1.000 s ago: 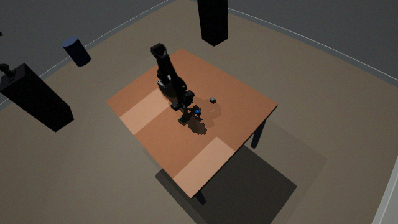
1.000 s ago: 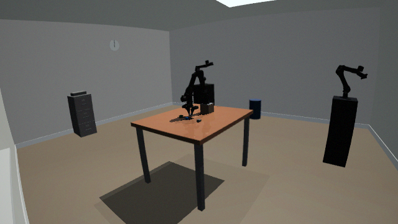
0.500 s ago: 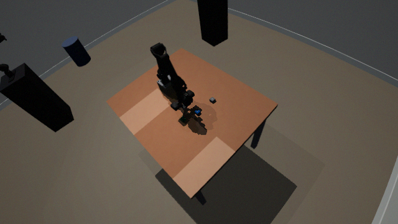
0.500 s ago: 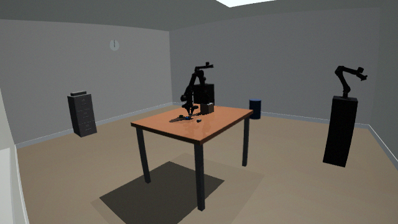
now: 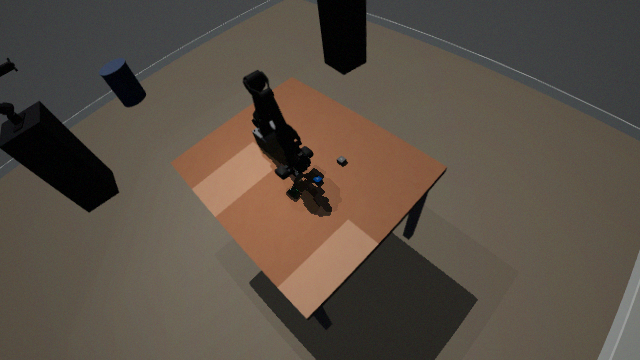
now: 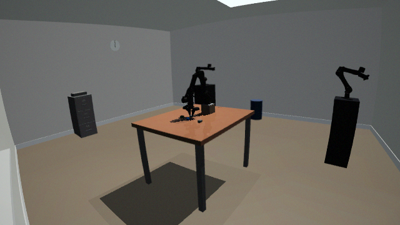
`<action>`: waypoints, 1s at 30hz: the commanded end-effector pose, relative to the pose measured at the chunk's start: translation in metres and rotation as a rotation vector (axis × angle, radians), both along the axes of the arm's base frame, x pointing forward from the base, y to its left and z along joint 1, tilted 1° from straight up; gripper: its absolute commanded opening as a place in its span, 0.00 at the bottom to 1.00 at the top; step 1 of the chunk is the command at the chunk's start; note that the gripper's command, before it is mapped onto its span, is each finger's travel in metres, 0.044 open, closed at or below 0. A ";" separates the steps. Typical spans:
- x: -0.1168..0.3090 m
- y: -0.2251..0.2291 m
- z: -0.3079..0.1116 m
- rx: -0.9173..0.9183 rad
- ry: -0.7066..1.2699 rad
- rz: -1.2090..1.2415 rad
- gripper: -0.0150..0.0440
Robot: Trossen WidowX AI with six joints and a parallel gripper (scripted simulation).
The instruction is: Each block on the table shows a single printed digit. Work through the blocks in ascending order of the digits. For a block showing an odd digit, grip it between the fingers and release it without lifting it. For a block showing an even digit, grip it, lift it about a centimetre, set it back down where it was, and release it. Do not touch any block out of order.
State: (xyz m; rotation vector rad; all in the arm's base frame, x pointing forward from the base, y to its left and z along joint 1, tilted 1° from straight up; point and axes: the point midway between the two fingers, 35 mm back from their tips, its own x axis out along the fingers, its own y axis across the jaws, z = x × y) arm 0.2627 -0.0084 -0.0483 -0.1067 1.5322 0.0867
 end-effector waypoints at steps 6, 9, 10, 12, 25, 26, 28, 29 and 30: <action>-0.001 0.000 -0.004 0.002 0.005 -0.004 0.46; -0.001 0.000 -0.004 0.002 0.005 -0.004 0.46; -0.001 0.000 -0.004 0.002 0.005 -0.004 0.50; -0.001 0.000 -0.004 0.002 0.005 -0.004 0.59; -0.001 0.000 0.004 0.002 0.005 -0.004 0.93; -0.001 0.000 0.014 0.002 0.004 -0.004 0.93; -0.002 0.000 0.031 0.002 0.004 -0.004 0.93; -0.002 0.000 0.033 0.002 0.004 -0.004 0.93; -0.002 0.000 0.033 0.002 0.004 -0.004 0.93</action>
